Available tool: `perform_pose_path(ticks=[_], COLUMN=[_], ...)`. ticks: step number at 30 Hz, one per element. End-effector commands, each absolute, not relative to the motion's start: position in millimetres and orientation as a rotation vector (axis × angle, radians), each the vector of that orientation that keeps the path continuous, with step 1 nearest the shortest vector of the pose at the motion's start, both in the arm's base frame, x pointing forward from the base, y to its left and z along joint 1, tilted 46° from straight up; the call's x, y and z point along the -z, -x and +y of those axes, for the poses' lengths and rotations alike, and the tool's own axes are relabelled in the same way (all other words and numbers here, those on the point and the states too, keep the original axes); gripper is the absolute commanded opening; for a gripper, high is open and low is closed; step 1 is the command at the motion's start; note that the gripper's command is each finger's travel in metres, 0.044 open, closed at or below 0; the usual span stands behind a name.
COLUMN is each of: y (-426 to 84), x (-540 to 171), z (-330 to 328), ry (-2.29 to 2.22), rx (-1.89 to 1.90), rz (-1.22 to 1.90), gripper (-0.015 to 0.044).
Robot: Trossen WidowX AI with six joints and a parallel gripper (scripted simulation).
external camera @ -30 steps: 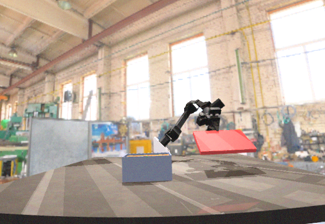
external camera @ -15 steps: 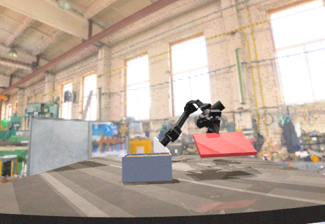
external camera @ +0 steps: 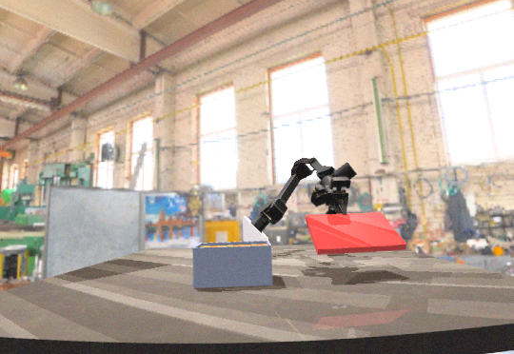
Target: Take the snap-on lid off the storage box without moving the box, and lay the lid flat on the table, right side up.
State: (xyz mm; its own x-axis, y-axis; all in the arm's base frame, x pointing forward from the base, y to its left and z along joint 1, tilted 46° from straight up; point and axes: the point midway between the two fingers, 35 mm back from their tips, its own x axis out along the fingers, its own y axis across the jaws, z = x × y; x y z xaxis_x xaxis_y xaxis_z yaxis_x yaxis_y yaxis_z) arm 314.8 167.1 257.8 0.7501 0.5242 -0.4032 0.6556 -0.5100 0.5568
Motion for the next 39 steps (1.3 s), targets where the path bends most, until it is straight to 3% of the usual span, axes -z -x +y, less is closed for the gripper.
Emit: perform_pose_path(ticks=[1, 39], y=[-316, -316], x=[-255, -235], z=[168, 190], ry=[-2.236, -2.238], rx=[0.24, 0.239], rz=[0.864, 0.865], gripper=[0.0, 0.0])
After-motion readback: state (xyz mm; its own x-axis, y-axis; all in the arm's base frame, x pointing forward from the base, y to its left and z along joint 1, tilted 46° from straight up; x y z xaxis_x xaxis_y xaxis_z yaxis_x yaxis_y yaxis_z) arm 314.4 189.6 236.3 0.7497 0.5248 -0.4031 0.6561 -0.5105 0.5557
